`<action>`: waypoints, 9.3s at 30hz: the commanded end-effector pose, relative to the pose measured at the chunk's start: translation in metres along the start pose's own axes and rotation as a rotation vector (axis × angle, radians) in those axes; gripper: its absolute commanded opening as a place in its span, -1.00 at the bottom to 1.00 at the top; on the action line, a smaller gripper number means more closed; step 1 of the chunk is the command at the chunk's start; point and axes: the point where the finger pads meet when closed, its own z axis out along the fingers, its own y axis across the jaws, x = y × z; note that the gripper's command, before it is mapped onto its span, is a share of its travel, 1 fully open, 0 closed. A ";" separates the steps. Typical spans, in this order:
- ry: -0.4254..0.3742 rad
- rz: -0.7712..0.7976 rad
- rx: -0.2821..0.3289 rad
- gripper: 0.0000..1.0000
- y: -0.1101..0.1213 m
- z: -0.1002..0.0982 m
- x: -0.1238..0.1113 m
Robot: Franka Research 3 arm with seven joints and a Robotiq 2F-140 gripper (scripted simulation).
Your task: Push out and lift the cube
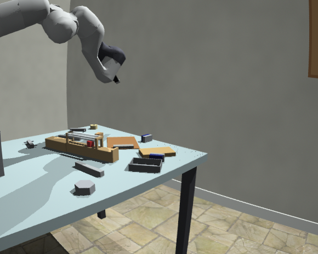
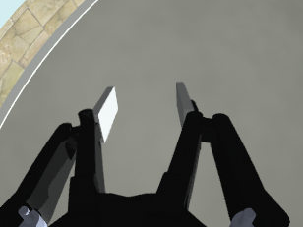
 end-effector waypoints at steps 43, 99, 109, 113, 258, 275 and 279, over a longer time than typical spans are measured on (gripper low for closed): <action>-0.078 0.565 0.146 -1.00 -0.050 -0.029 -0.028; -0.104 0.685 0.178 -1.00 -0.065 -0.038 -0.032; -0.104 0.685 0.178 -1.00 -0.065 -0.038 -0.032; -0.104 0.685 0.178 -1.00 -0.065 -0.038 -0.032; -1.528 2.710 0.604 -1.00 -0.421 -0.532 0.148; -2.024 3.086 0.285 -1.00 -0.421 -0.532 0.148; -2.090 3.115 0.236 -1.00 -0.421 -0.532 0.148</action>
